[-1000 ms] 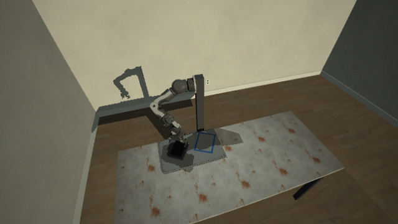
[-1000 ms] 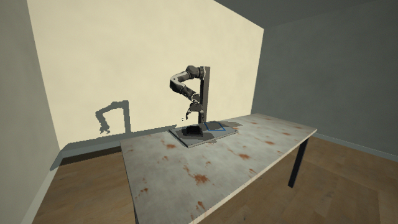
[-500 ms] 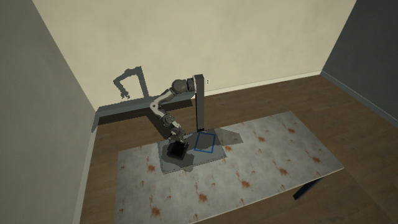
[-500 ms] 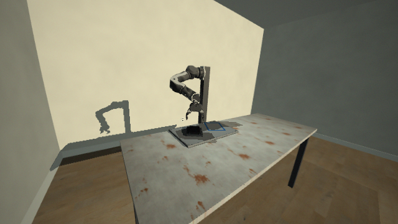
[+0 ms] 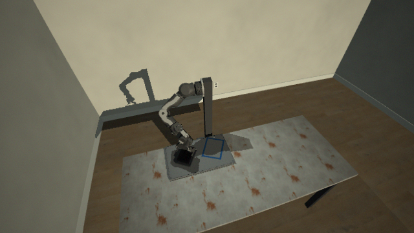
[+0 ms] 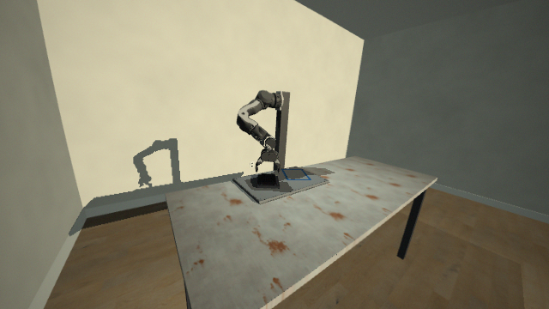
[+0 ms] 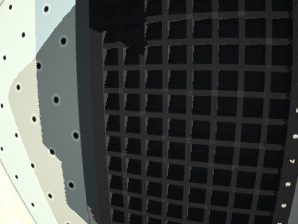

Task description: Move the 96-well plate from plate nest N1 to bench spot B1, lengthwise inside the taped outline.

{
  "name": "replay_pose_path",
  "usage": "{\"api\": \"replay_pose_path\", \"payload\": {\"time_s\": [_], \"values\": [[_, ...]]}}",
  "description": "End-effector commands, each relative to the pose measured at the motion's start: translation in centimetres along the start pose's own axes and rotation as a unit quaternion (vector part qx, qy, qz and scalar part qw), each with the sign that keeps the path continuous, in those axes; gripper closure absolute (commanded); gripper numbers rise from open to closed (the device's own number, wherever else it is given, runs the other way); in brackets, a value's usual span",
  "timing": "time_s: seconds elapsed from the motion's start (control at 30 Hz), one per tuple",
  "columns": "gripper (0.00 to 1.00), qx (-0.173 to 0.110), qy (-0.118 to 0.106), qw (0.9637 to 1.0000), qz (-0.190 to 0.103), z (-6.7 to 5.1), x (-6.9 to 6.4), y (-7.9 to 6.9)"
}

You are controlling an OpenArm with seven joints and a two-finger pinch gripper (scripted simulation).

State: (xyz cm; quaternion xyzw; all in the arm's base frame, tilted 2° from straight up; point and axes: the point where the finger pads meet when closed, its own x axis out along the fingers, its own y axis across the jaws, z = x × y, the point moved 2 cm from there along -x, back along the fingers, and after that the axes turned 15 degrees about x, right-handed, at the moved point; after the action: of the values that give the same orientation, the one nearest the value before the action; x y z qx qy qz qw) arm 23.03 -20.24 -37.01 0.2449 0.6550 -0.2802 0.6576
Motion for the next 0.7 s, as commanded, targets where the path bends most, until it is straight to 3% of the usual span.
{"api": "replay_pose_path", "payload": {"time_s": [0.0, 0.4, 0.57, 0.67], "values": [[0.23, -0.007, -0.007, 0.9998, 0.019, 0.5, 1.1, 0.6], [0.23, -0.007, -0.007, 0.9998, 0.019, 0.5, 1.1, 0.6], [0.23, -0.007, -0.007, 0.9998, 0.019, 0.5, 2.4, 0.6], [0.23, -0.007, -0.007, 0.9998, 0.019, 0.5, 2.4, 0.6]]}}
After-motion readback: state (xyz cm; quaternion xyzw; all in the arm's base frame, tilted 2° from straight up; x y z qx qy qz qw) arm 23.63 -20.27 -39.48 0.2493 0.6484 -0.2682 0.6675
